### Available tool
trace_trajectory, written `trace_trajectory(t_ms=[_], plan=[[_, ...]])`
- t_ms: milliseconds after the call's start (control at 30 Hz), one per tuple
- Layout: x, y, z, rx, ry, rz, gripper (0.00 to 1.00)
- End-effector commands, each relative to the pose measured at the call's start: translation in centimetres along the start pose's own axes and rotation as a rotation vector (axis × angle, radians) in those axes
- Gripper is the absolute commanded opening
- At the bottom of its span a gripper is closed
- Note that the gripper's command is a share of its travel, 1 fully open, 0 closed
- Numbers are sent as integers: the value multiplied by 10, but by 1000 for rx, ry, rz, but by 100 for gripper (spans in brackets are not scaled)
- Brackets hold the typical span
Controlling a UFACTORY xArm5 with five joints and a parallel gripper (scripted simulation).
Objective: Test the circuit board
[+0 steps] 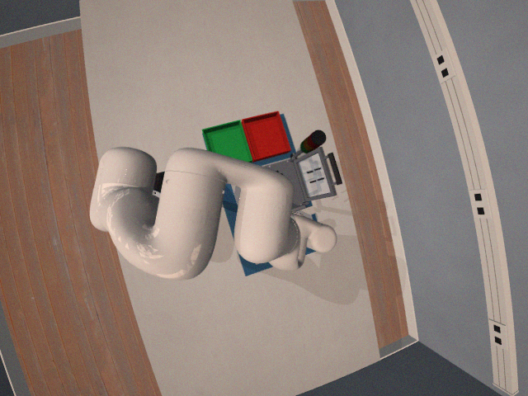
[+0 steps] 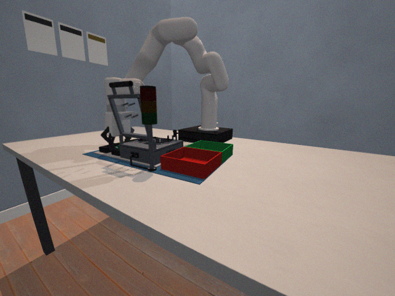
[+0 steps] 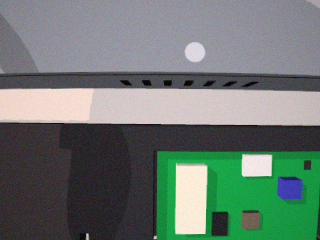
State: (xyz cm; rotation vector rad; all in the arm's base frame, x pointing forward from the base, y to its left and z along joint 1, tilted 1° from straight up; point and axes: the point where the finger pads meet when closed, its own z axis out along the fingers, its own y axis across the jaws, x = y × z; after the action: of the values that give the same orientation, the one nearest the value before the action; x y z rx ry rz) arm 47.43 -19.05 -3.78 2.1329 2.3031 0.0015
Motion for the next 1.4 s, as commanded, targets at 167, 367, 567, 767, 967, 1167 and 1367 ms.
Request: trace_trajectory(t_ms=[167, 367, 567, 767, 967, 1167, 1367], plan=[[-1, 1, -1, -3, -2, 0, 82], [-1, 1, -1, -3, -2, 0, 79], [-1, 1, -1, -3, -2, 0, 79], [-1, 1, -1, -3, -2, 0, 79], [-1, 1, -1, -3, -2, 0, 79], [-1, 1, -1, -3, -2, 0, 79], [-1, 1, -1, -3, -2, 0, 79]])
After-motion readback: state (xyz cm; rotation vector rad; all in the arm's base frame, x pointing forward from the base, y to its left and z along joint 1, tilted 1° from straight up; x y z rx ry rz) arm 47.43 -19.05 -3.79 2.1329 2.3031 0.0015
